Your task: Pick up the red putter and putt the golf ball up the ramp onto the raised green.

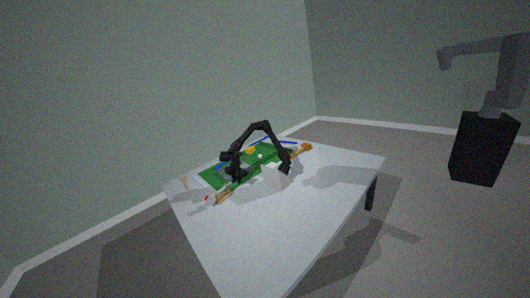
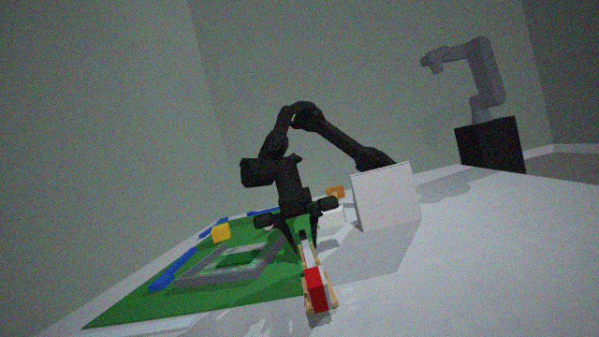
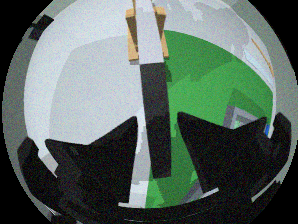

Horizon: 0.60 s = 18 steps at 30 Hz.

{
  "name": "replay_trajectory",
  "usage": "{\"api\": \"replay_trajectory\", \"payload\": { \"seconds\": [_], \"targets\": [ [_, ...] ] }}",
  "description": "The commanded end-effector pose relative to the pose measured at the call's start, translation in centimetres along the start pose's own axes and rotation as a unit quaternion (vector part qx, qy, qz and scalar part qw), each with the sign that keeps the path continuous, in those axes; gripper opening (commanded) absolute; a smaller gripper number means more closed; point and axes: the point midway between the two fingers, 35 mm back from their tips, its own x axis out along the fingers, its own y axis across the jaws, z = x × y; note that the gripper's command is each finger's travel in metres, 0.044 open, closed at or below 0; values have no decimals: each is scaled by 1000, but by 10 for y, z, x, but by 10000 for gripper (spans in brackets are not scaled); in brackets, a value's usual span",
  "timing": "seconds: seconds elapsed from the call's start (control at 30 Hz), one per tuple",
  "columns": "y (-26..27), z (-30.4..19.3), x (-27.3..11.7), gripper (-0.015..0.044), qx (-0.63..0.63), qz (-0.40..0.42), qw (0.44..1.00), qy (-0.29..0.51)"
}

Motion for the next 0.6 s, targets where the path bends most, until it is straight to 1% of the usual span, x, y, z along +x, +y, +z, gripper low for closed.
{"api": "replay_trajectory", "payload": {
  "seconds": [0.0, 0.03, 0.3, 0.33, 0.43, 0.57],
  "targets": [
    [0, 0, 0, 99, 0, 0, 1000, 0],
    [0, 0, 0, 72, 0, 0, 1000, 0],
    [0, 0, 0, 19, 0, 0, 1000, 0],
    [0, 0, -1, 0, 0, 0, 1000, 0],
    [-2, 4, -10, 0, 0, 0, 1000, -1],
    [-4, 11, -32, 0, 0, 0, 1000, -2]
  ]
}}
